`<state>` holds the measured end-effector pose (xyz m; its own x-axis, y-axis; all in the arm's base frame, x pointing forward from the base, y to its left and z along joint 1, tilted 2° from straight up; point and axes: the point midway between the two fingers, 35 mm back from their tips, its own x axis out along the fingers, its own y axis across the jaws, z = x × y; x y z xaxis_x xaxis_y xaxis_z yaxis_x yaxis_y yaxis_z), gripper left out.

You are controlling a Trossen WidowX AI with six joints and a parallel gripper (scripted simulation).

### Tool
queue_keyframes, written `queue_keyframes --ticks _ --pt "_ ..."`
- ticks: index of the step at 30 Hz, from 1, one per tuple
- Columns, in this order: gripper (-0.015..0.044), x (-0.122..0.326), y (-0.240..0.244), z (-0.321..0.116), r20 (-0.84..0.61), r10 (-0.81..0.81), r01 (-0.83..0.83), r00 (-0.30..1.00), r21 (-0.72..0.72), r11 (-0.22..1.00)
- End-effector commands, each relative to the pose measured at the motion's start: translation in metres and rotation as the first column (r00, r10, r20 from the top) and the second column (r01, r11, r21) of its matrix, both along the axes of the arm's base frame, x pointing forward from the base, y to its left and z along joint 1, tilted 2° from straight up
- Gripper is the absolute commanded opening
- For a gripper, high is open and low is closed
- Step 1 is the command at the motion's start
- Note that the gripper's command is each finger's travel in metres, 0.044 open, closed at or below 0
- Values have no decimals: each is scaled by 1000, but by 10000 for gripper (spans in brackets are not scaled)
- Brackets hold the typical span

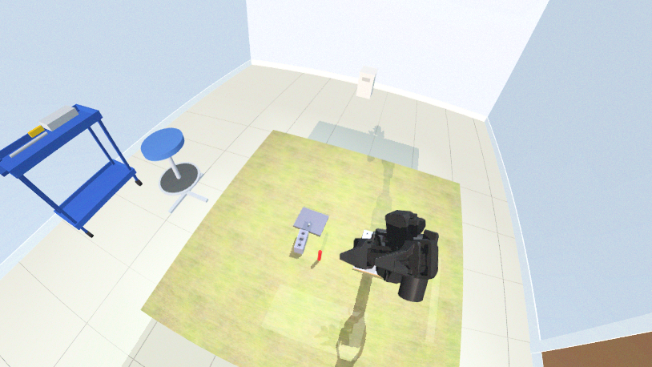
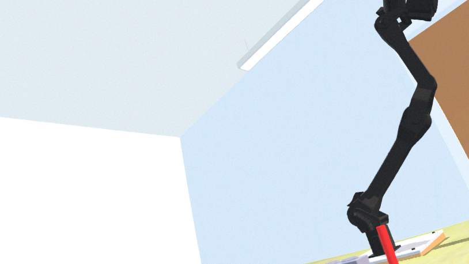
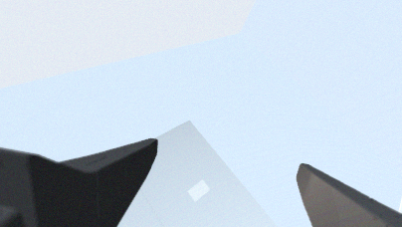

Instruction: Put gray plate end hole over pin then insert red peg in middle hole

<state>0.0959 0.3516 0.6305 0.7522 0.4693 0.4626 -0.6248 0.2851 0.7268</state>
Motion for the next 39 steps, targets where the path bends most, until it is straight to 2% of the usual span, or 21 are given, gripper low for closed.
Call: queue_keyframes --ticks 1,3,5,9,11,14,18,20,23,26,28,30,33,36,39 --pt "426 0 0 0 0 0 0 1000 0 1000" --pt "440 -1 -9 4 -25 25 -23 999 64 998" --pt "440 -11 -32 20 -64 130 -111 989 243 964" --pt "440 -34 -83 55 -52 399 -293 916 594 750" --pt "440 -42 -111 70 -8 521 -350 853 733 584" --pt "440 -48 -158 89 108 679 -382 726 885 268" --pt "440 -43 -225 105 330 782 -301 529 934 -191" --pt "440 -35 -257 108 456 777 -213 433 890 -404" --pt "440 -18 -304 108 644 700 -34 307 743 -669" --pt "440 8 -346 100 808 545 177 223 516 -838" --pt "440 29 -371 91 891 407 317 200 334 -887" --pt "440 52 -393 79 945 253 445 205 140 -884" --pt "440 89 -418 57 965 19 585 262 -143 -798" --pt "440 126 -436 29 912 -198 659 358 -397 -638" --pt "440 162 -446 -3 792 -385 670 475 -609 -425"
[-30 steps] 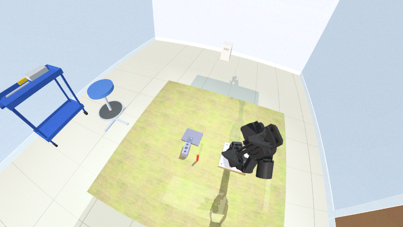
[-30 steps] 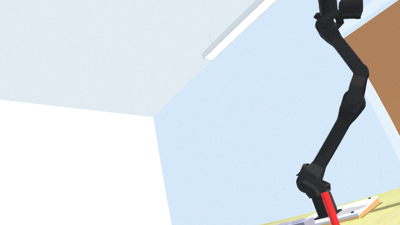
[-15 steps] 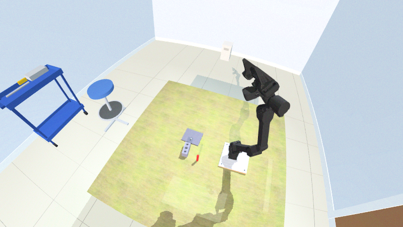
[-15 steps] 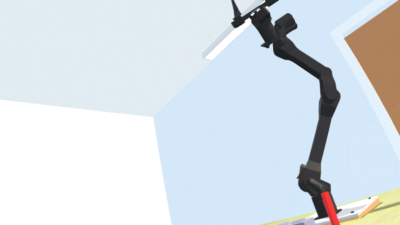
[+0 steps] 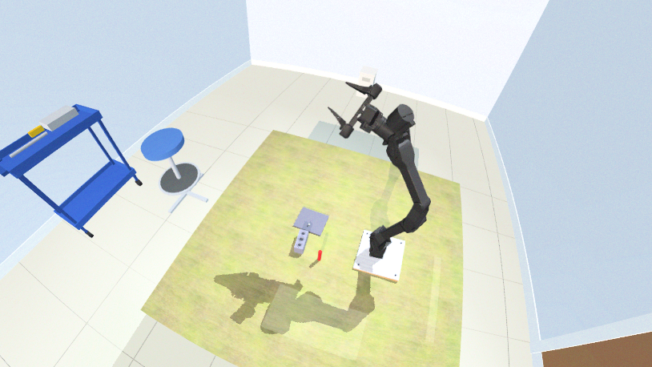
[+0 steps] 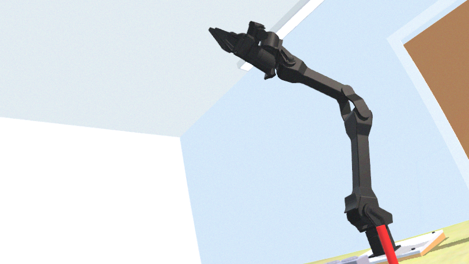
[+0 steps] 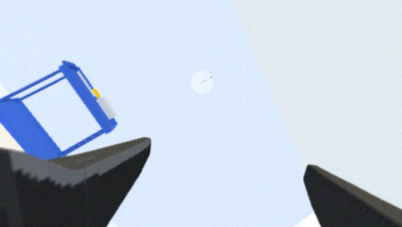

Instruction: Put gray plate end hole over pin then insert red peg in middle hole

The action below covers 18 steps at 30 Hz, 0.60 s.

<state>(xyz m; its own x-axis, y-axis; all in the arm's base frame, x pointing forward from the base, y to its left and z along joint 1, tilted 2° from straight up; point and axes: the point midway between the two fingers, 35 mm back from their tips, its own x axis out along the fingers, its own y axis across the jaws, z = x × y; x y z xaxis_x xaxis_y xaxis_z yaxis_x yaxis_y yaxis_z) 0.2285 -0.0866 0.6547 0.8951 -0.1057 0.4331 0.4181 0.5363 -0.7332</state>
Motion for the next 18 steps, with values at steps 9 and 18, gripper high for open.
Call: queue_keyframes --ticks 9,18 --pt "440 127 -1 -148 -222 382 7 897 872 490" --pt "440 171 49 -285 -357 467 476 809 863 -166"
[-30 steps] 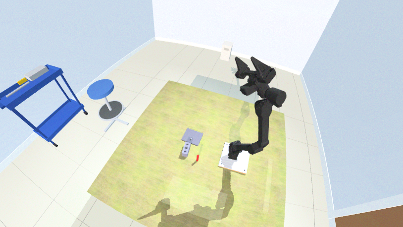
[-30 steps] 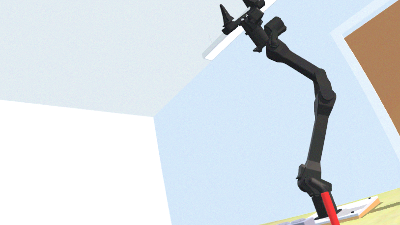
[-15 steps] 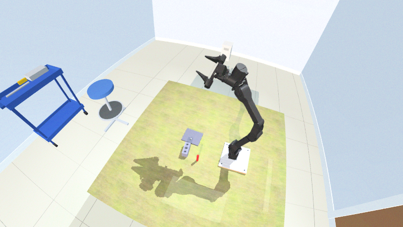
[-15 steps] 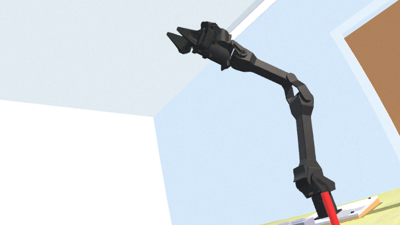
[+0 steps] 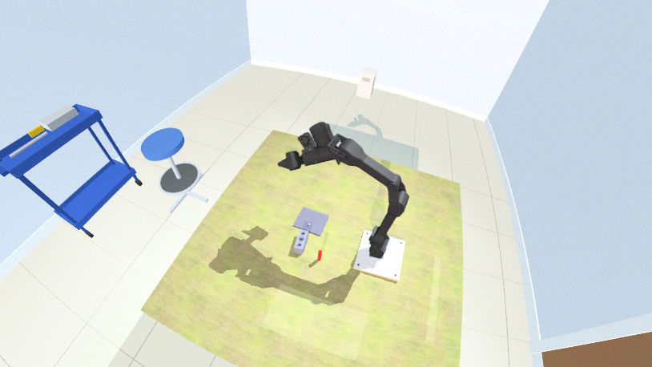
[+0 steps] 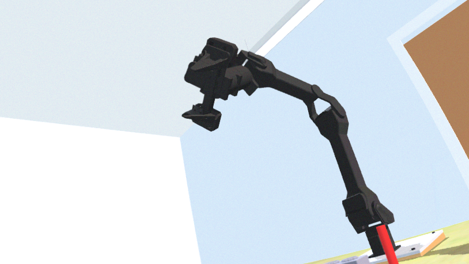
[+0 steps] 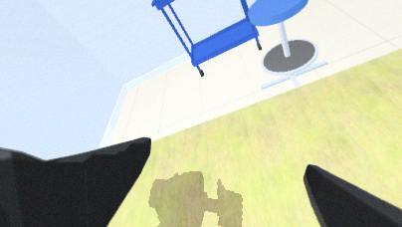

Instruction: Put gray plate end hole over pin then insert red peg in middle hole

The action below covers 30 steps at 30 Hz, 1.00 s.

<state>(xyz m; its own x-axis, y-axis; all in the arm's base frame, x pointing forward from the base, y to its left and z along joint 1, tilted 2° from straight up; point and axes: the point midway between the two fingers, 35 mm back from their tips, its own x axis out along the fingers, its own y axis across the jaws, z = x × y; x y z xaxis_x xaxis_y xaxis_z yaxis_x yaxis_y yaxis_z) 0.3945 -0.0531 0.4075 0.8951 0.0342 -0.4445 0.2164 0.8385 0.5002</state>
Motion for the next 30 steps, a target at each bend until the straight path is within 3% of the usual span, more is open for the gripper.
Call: queue_keyframes --ticks 1,7,14,22,30 --pt "440 6 23 -53 -215 -65 107 974 192 976" --pt "440 -9 63 -139 -601 -185 441 777 312 842" --pt "440 -59 98 -216 -866 -367 797 338 56 602" --pt "440 -57 107 -222 -874 -387 818 293 20 575" --pt "440 -52 106 -285 -874 -387 818 294 20 575"
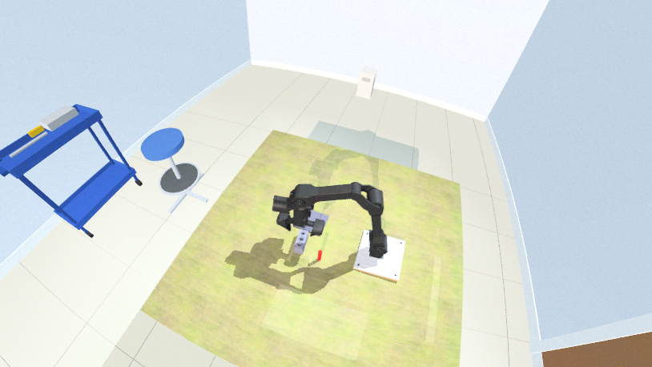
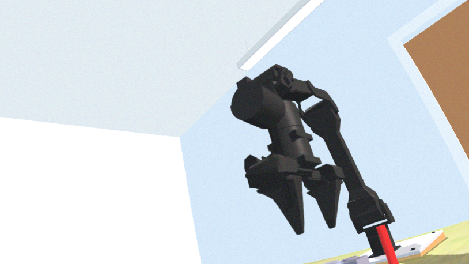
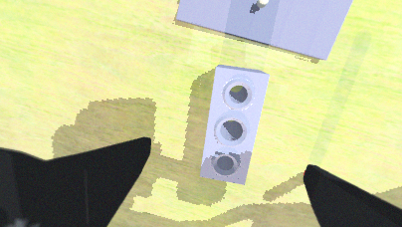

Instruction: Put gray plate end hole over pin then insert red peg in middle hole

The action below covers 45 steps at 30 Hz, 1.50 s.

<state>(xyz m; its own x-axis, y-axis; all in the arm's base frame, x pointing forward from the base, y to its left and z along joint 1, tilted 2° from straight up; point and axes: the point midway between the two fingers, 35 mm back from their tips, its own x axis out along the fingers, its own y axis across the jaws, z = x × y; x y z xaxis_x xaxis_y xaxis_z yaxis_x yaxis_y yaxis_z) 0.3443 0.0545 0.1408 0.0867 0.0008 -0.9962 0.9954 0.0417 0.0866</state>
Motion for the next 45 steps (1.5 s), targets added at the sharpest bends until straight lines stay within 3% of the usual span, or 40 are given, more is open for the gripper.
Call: queue_keyframes --ticks 1,45 --pt "440 -2 -1 -18 -16 -4 4 1000 -7 1000" --pt "440 3 1 -89 -16 -4 4 1000 -7 1000"
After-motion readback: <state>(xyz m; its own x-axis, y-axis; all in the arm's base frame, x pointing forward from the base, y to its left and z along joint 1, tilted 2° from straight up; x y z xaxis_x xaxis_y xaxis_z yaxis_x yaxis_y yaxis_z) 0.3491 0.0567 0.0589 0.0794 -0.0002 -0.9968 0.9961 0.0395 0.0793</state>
